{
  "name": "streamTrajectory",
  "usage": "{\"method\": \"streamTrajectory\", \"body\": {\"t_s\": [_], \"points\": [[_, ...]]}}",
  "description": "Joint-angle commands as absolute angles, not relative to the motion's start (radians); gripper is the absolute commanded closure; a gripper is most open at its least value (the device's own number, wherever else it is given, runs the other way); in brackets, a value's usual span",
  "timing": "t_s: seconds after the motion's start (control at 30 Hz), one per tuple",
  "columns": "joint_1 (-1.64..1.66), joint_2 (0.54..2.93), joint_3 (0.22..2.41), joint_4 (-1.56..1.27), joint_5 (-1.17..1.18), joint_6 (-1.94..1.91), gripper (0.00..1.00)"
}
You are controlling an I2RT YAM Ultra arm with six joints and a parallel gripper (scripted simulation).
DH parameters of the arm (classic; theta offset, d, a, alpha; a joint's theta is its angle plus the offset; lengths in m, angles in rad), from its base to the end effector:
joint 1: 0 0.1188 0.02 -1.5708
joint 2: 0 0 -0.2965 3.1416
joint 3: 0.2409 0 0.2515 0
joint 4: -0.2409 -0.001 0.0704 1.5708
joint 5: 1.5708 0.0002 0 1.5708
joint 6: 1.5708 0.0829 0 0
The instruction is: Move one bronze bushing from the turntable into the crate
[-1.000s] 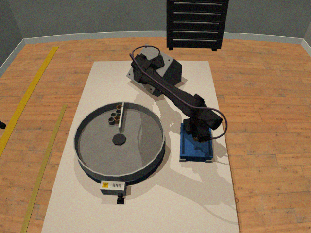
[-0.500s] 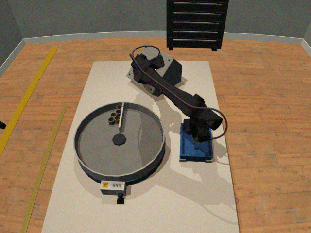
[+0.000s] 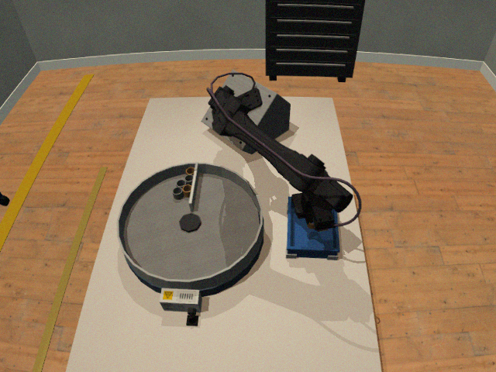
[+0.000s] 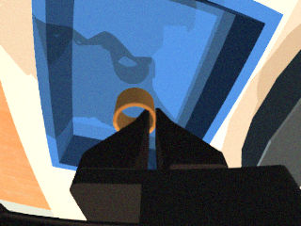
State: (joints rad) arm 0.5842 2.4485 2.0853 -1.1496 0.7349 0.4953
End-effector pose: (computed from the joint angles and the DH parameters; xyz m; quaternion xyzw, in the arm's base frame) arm 0.4515 0.2331 0.1459 -0.0310 0.9324 -0.2941 0.2078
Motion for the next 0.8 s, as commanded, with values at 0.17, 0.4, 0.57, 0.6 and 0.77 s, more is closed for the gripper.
{"method": "streamTrajectory", "body": {"t_s": [0.17,0.4,0.57,0.6,0.77], "points": [[0.584,2.463,2.035,-1.079,0.727,0.458,1.0],[0.575,2.453,2.025,-1.055,0.726,0.446,1.0],[0.577,2.458,2.02,-1.047,0.726,0.442,1.0],[0.578,2.458,2.02,-1.047,0.726,0.442,1.0],[0.578,2.458,2.025,-1.051,0.726,0.442,1.0]]}}
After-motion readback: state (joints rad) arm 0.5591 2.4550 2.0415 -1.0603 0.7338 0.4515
